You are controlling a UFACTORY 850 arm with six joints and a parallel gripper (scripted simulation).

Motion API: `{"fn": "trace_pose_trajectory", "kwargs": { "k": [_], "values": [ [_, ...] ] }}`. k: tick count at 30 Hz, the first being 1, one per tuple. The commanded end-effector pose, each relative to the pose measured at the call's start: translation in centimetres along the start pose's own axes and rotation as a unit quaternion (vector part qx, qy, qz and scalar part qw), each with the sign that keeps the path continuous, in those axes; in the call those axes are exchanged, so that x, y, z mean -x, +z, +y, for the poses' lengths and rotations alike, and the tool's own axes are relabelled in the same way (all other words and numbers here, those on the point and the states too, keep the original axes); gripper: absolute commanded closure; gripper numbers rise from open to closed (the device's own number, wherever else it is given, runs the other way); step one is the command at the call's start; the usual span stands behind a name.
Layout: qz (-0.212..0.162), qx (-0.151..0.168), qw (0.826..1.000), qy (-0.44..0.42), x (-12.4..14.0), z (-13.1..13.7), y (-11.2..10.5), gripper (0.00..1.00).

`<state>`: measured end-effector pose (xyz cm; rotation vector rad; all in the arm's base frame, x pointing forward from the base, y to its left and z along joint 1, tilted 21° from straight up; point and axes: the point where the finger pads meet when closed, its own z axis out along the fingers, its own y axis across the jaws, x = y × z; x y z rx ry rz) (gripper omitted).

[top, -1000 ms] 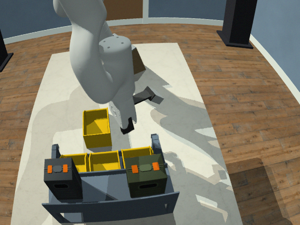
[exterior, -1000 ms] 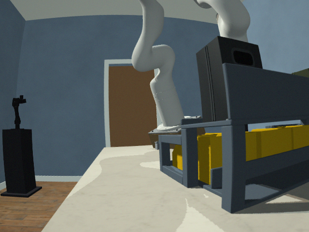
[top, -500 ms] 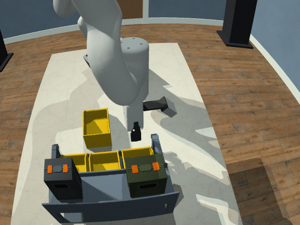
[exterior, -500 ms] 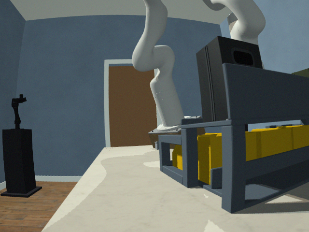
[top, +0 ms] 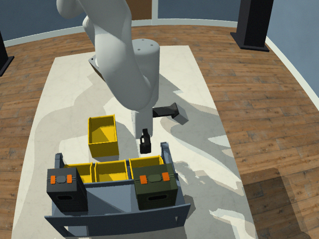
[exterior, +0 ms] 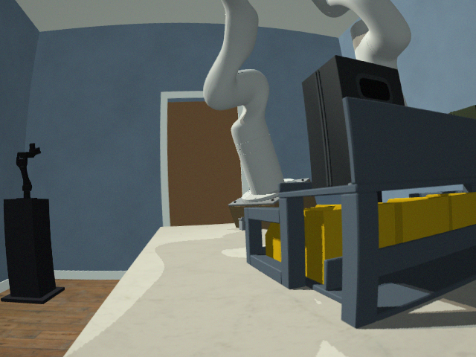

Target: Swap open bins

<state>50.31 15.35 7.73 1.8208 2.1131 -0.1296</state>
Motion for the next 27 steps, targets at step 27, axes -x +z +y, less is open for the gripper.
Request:
{"fn": "trace_pose_trajectory", "kwargs": {
  "k": [27],
  "values": [
    [0.0, 0.001, 1.0, 0.0, -0.02, 0.08, 0.31, 0.05]
  ]
}}
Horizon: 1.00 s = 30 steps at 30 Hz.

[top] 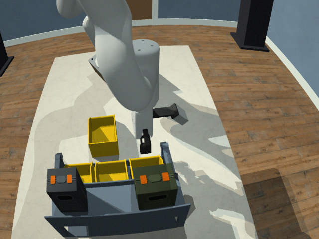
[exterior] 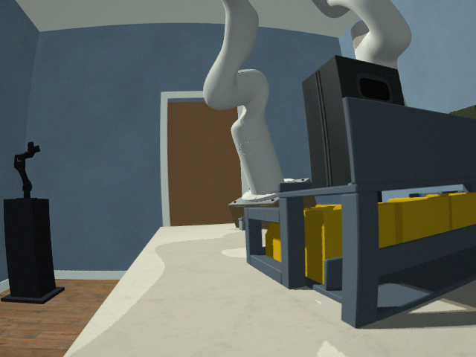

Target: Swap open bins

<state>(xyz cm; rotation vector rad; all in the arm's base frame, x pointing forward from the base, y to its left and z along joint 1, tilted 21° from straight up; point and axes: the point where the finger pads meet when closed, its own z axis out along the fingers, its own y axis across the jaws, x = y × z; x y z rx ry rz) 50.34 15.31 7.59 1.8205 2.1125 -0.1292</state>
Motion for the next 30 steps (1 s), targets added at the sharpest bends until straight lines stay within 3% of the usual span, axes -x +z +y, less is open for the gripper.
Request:
{"fn": "trace_pose_trajectory", "kwargs": {
  "k": [1, 30],
  "values": [
    [0.0, 0.001, 1.0, 0.0, 0.0, 0.1, 0.2, 0.05],
    [0.0, 0.001, 1.0, 0.0, -0.1, 0.1, 4.9, 0.05]
  ]
}}
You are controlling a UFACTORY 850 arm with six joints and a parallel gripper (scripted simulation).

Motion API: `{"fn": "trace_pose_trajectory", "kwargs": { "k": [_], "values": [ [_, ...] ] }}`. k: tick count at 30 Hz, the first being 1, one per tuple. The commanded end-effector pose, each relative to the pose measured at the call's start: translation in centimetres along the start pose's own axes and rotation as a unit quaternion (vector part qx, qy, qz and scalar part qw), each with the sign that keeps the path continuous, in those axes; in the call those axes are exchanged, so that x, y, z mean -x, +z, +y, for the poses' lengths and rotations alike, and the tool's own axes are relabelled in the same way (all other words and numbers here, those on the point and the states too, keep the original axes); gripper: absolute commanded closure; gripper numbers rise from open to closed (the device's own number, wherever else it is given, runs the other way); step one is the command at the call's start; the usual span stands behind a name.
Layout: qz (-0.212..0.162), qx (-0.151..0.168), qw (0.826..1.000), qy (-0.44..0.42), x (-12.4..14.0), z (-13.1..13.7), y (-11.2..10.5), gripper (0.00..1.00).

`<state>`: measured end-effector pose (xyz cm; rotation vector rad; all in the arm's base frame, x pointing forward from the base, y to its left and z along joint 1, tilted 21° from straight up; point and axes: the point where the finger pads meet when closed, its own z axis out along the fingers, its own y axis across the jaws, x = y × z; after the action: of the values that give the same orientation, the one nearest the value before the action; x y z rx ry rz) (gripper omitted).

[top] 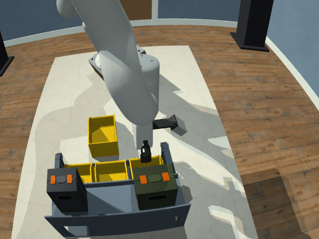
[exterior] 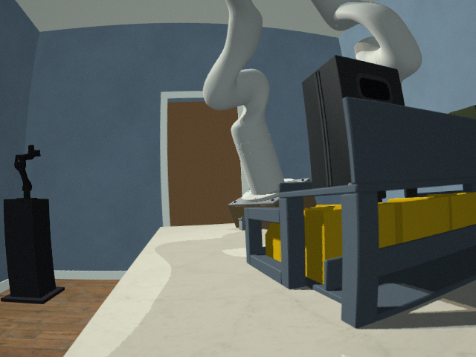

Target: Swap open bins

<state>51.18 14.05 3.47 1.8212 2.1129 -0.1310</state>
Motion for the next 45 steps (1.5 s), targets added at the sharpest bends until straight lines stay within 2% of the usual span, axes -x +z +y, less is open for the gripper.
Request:
{"fn": "trace_pose_trajectory", "kwargs": {
  "k": [1, 13, 45],
  "values": [
    [0.0, 0.002, 1.0, 0.0, 0.0, 0.1, 0.7, 0.05],
    [0.0, 0.002, 1.0, 0.0, 0.0, 0.1, 2.1, 0.05],
    [0.0, 0.002, 1.0, 0.0, -0.1, 0.2, 2.3, 0.05]
  ]
}}
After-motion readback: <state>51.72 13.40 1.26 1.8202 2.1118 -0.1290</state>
